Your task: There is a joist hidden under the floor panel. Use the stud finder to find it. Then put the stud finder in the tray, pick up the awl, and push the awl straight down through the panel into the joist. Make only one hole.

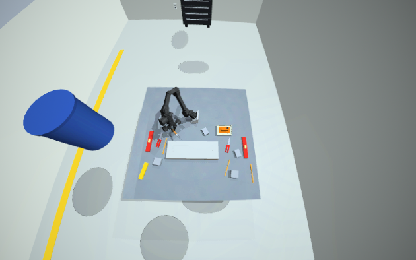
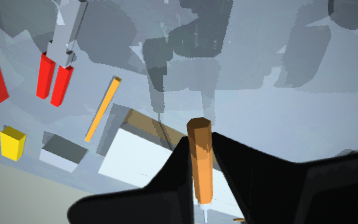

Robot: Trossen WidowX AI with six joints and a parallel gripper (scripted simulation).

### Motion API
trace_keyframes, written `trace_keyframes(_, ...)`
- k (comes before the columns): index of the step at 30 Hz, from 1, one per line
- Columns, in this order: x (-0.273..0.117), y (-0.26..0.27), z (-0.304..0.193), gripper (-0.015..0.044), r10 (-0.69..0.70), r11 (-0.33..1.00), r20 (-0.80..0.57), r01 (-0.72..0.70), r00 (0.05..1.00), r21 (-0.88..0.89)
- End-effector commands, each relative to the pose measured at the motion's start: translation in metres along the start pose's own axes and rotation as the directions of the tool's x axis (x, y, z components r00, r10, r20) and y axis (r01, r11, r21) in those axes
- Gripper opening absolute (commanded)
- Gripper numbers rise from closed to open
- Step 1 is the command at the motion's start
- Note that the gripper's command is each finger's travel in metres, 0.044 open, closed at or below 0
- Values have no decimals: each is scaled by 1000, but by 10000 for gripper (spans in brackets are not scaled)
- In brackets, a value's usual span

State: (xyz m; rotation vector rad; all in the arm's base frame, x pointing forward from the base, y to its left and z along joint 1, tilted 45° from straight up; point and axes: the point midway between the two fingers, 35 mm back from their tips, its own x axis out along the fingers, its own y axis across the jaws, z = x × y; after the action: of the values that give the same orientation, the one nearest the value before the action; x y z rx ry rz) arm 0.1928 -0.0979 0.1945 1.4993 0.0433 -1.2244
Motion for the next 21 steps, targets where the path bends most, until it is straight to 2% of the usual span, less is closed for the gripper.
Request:
trace_keyframes(1,-3,3,-6,0,31,992,-52,-37,998,-122)
trace_keyframes(11,-11,13,-20,0,106,902,-160,-163,981,-400)
trace_keyframes(21,-22,24,-32,0,187,711,-264,-316,946,-629)
